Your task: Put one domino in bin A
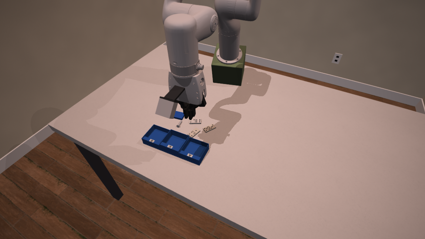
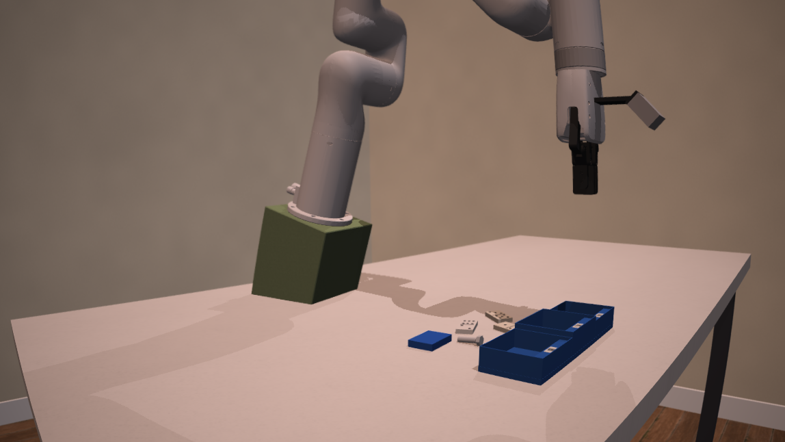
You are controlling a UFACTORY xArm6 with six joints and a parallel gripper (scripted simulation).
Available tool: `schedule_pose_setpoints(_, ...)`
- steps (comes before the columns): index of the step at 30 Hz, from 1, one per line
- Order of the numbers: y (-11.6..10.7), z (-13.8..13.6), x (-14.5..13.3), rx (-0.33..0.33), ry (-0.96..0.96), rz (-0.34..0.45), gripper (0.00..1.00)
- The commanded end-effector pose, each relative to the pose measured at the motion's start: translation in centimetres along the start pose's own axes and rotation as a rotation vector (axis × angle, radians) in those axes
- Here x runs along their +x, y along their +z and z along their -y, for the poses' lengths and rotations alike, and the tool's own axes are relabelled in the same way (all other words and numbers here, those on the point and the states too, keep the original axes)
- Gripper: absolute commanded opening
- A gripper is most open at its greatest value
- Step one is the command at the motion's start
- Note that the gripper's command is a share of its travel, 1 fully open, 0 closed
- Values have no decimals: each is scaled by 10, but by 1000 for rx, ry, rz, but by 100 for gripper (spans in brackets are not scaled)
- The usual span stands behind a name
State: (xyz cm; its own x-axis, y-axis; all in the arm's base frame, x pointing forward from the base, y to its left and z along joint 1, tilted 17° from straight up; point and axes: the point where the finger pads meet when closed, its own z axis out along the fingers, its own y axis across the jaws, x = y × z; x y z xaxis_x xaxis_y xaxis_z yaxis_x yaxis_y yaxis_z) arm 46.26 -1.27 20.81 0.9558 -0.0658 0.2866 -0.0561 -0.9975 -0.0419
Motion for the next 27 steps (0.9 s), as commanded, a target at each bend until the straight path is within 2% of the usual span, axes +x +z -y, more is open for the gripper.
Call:
schedule_pose_setpoints(1,-2,0,1,0,0,-2,7)
schedule_pose_setpoints(2,-2,0,1,0,0,-2,7)
schedule_pose_setpoints(3,5,-2,-4,0,50,-2,41)
schedule_pose_setpoints(10,51,-17,-37,1,352,-1,41)
schedule_pose_setpoints(12,51,-17,-37,1,352,-1,41)
schedule_pose_setpoints(24,129,-42,-95,0,368,-1,41)
schedule_pose_setpoints(27,129,-43,-97,0,368,-1,41)
